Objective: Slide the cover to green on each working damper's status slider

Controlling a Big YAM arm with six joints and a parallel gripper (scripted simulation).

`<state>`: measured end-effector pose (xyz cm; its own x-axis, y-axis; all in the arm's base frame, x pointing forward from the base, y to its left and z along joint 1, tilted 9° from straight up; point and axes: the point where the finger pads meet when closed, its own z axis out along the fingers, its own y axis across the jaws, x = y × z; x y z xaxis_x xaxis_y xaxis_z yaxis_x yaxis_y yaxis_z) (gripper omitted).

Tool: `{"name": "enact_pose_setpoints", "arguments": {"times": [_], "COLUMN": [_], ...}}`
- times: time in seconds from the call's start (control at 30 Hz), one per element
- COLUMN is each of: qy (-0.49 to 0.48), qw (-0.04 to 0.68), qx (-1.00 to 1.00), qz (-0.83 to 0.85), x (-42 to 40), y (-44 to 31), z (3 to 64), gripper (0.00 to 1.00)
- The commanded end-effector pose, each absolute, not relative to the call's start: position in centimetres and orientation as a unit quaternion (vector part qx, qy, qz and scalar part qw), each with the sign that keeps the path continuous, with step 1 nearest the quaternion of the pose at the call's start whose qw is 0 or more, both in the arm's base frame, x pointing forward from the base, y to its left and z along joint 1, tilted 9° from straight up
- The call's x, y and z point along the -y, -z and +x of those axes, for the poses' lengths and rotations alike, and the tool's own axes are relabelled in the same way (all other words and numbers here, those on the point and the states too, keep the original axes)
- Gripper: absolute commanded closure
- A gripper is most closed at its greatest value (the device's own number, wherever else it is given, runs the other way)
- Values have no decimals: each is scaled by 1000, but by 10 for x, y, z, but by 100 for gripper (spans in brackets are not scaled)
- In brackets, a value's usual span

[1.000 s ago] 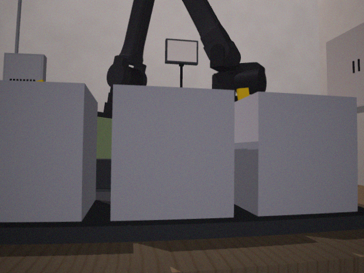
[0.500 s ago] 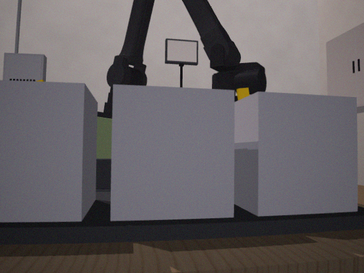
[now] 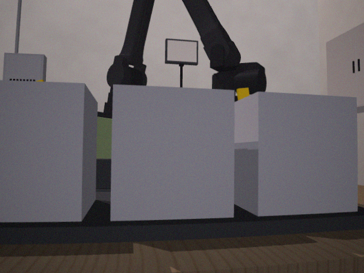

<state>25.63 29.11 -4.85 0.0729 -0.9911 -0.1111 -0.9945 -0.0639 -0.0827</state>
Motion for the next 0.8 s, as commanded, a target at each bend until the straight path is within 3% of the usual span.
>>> {"name": "enact_pose_setpoints", "arguments": {"times": [0.0, 0.77], "qy": [-14, -14], "qw": [82, 82], "qx": [-678, -679], "qz": [-730, -729], "x": [-313, -319], "y": [39, 39], "z": [268, 267], "gripper": [100, 100]}}
